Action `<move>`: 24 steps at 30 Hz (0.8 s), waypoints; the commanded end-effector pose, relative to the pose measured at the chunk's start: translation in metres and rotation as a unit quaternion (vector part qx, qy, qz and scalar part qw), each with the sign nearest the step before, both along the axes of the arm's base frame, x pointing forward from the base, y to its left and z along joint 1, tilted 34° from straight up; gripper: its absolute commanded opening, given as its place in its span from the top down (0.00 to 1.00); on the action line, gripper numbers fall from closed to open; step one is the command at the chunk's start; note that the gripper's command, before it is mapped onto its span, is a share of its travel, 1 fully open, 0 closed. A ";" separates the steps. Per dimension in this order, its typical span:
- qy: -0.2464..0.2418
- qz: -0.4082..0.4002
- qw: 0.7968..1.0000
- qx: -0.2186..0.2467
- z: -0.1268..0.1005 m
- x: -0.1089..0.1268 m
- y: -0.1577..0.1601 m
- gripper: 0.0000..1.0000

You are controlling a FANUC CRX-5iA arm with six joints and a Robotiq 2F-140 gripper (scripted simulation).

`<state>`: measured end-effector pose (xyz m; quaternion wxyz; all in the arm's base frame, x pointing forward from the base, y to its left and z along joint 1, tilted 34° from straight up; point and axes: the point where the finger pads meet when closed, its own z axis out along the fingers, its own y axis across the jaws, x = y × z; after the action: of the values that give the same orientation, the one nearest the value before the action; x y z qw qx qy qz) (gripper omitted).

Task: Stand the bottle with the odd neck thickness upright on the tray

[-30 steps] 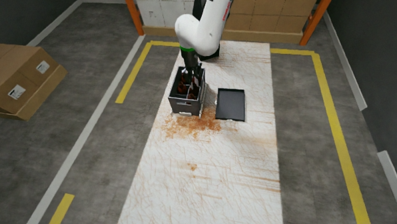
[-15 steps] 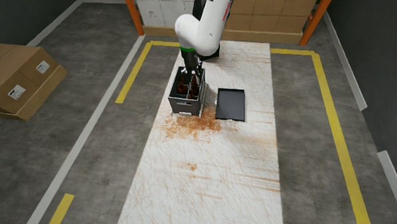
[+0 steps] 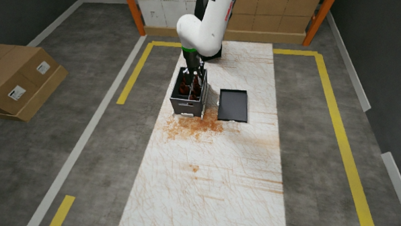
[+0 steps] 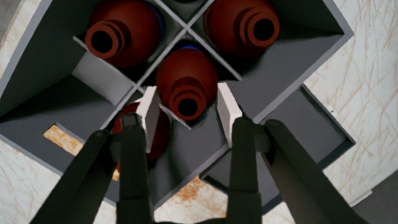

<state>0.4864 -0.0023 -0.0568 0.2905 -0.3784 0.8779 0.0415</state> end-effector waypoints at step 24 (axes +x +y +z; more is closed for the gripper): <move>0.000 0.000 1.000 0.000 0.017 -0.009 -0.006 0.56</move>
<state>0.4787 -0.0070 -0.0436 0.2906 -0.3784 0.8778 0.0416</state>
